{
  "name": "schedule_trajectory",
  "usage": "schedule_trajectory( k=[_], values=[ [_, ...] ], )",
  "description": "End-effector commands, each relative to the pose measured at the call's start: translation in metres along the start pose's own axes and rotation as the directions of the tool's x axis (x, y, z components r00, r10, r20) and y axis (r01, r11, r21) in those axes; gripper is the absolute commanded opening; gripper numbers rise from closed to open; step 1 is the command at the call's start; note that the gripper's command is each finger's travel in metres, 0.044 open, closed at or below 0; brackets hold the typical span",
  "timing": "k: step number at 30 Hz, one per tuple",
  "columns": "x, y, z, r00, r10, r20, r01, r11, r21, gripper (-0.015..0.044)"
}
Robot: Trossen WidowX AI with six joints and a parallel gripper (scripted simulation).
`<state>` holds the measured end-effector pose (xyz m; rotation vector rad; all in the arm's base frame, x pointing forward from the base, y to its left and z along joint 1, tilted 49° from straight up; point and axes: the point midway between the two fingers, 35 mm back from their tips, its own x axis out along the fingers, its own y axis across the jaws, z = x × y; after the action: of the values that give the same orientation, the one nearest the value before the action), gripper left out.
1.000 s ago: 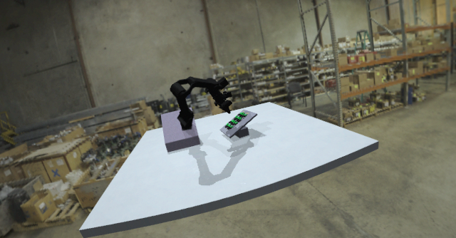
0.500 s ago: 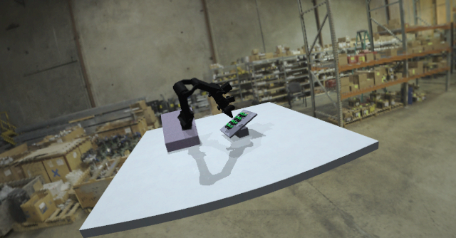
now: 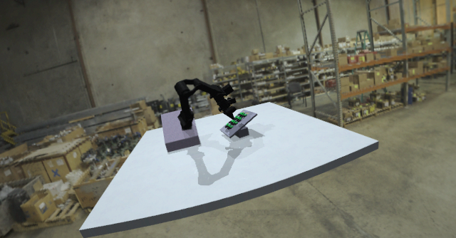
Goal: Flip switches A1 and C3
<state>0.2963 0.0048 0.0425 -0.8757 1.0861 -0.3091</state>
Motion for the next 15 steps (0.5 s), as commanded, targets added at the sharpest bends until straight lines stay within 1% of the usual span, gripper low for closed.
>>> schedule_trajectory(
  k=[1,5,15],
  values=[
    [0.0078,0.0023,-0.0036,1.000,0.006,-0.008,-0.006,1.000,-0.010,0.0000],
    [0.0133,0.0022,-0.0036,1.000,0.005,-0.008,-0.005,1.000,-0.010,0.0000],
    [0.0136,0.0022,-0.0036,1.000,0.005,-0.008,-0.005,1.000,-0.010,0.0000]
  ],
)
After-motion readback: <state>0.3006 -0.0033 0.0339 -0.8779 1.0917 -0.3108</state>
